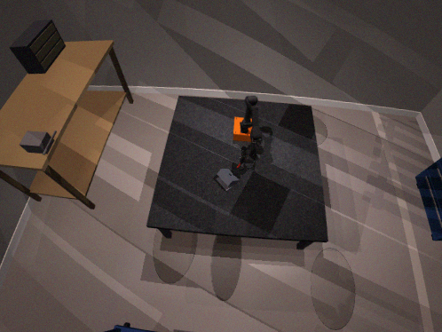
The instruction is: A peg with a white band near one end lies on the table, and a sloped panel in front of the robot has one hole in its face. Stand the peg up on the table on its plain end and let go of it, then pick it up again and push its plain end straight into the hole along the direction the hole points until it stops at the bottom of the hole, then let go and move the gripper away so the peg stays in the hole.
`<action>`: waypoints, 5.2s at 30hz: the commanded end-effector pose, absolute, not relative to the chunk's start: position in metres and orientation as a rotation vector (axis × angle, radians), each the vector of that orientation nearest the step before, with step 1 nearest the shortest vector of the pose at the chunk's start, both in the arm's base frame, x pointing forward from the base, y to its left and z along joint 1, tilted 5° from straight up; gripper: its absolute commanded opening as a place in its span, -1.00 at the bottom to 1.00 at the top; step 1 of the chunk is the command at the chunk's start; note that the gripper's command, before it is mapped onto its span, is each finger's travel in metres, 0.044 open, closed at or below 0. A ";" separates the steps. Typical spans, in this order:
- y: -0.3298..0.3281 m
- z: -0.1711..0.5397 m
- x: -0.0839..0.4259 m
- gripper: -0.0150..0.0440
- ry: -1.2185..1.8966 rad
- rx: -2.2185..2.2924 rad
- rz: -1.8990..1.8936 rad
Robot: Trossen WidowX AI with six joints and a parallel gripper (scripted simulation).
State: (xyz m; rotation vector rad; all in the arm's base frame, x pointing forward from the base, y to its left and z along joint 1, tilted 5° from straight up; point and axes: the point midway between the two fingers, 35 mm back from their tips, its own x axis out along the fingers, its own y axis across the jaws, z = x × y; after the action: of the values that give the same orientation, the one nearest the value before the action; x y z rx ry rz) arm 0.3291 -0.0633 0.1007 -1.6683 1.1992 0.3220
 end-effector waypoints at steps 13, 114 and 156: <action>-0.084 0.085 0.342 -0.49 1.208 -1.664 0.288; -0.117 0.052 0.367 -0.49 1.220 -1.656 0.259; -0.128 0.040 0.377 -0.49 1.220 -1.657 0.258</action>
State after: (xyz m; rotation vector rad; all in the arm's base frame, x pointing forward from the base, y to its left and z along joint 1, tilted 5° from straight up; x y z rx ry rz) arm 0.3734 -0.1282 0.0381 -1.6523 1.2293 0.2594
